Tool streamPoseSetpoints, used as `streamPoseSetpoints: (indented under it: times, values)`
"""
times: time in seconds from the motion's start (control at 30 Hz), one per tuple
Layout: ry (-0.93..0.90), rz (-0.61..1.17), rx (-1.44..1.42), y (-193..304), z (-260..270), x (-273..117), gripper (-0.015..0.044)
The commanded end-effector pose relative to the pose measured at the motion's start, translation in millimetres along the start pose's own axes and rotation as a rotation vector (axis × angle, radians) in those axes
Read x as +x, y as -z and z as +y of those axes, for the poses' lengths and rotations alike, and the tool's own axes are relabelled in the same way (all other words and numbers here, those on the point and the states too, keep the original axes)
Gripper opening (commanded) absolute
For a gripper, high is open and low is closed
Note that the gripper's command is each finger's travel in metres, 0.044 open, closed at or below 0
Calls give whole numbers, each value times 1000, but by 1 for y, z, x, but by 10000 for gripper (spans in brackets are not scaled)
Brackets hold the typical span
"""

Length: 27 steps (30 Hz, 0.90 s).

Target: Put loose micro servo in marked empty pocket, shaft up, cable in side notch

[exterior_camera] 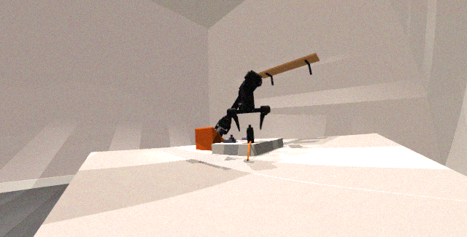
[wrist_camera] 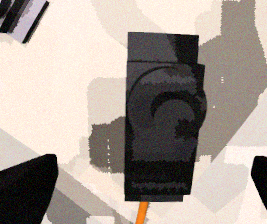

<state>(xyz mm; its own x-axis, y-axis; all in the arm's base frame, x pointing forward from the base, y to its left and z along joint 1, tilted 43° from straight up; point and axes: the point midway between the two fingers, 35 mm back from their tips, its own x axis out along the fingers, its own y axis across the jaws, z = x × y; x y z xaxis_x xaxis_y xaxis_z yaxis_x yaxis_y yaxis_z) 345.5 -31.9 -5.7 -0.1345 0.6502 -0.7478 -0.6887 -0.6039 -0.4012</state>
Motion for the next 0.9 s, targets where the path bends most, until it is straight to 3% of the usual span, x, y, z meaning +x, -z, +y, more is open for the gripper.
streamPoseSetpoints:
  times: [0.0,0.43,0.57,0.67,0.87]
  values:
    - [1,-3,6,-1,0,6,440]
    - [1,-3,6,-1,0,6,99]
    - [1,-3,6,-1,0,6,72]
    - [1,-3,6,-1,0,2,0]
    - [1,-3,6,-5,1,-23,0]
